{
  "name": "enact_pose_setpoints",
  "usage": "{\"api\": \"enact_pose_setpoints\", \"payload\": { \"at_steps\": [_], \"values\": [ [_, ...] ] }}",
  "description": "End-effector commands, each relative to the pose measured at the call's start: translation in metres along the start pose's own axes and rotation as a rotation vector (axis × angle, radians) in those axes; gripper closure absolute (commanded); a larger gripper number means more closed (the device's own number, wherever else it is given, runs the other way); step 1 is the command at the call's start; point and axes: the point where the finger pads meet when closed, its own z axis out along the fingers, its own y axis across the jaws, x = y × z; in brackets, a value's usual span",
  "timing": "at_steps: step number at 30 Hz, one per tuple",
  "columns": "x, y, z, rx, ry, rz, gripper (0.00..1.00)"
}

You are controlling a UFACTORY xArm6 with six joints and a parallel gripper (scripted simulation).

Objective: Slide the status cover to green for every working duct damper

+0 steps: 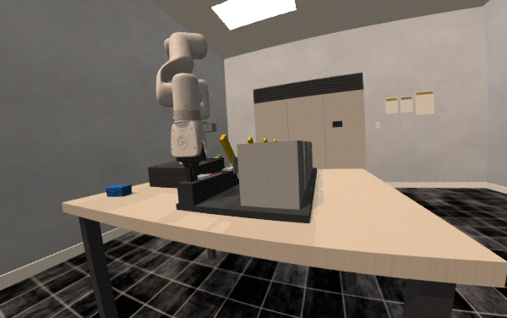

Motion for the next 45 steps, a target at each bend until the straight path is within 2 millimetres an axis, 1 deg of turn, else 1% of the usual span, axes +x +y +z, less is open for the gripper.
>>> {"api": "enact_pose_setpoints", "payload": {
  "at_steps": [1, 45],
  "values": [
    [-0.0012, 0.001, -0.0013, -0.003, -0.003, 0.0, 1.0],
    [0.0055, 0.001, -0.0013, -0.003, -0.003, 0.0, 1.0]
  ]
}}
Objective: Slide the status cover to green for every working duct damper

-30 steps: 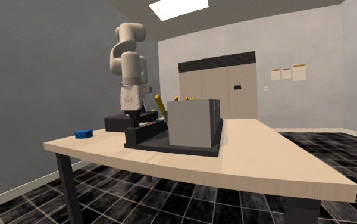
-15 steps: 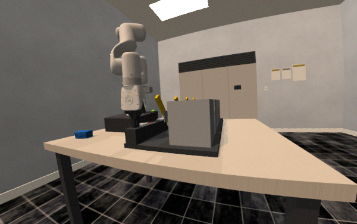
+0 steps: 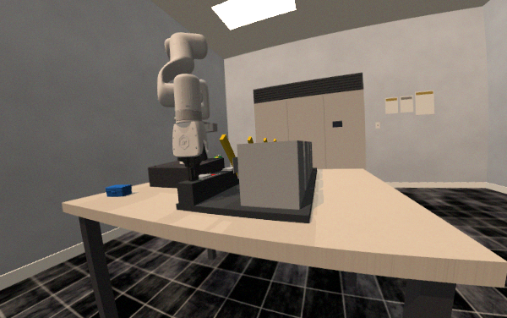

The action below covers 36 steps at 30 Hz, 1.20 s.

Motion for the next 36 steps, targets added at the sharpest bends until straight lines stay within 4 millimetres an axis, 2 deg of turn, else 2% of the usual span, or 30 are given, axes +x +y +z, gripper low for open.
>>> {"api": "enact_pose_setpoints", "payload": {
  "at_steps": [1, 36],
  "values": [
    [0.0, 0.001, -0.001, -0.003, -0.003, 0.0, 1.0],
    [0.016, 0.001, -0.001, -0.003, -0.003, 0.0, 1.0]
  ]
}}
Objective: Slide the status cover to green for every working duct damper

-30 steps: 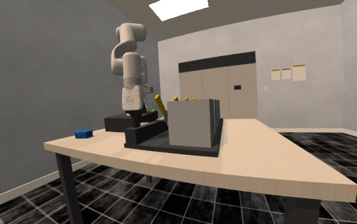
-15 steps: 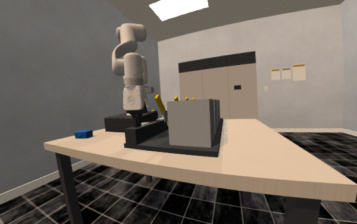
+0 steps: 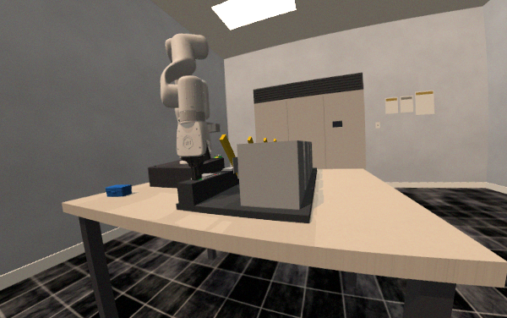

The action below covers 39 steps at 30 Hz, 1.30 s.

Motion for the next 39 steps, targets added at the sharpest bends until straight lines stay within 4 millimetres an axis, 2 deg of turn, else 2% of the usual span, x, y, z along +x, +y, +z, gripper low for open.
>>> {"api": "enact_pose_setpoints", "payload": {
  "at_steps": [1, 39],
  "values": [
    [0.001, 0.001, -0.001, -0.002, -0.003, 0.0, 1.0],
    [0.021, 0.001, -0.001, -0.002, -0.003, 0.0, 1.0]
  ]
}}
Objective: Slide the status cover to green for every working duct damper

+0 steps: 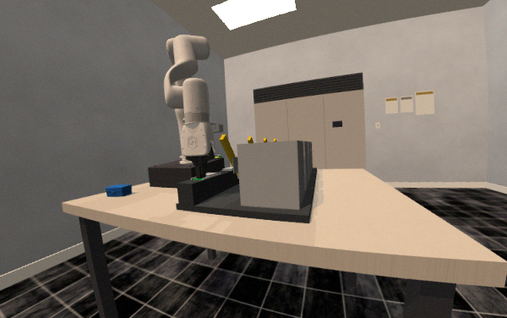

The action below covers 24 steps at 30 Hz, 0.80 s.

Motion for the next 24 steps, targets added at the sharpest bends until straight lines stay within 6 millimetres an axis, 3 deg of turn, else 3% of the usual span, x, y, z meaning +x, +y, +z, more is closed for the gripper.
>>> {"api": "enact_pose_setpoints", "payload": {
  "at_steps": [1, 24],
  "values": [
    [0.0007, 0.001, -0.0011, -0.003, -0.003, 0.0, 1.0],
    [0.008, 0.001, -0.0011, -0.003, -0.003, 0.0, 1.0]
  ]
}}
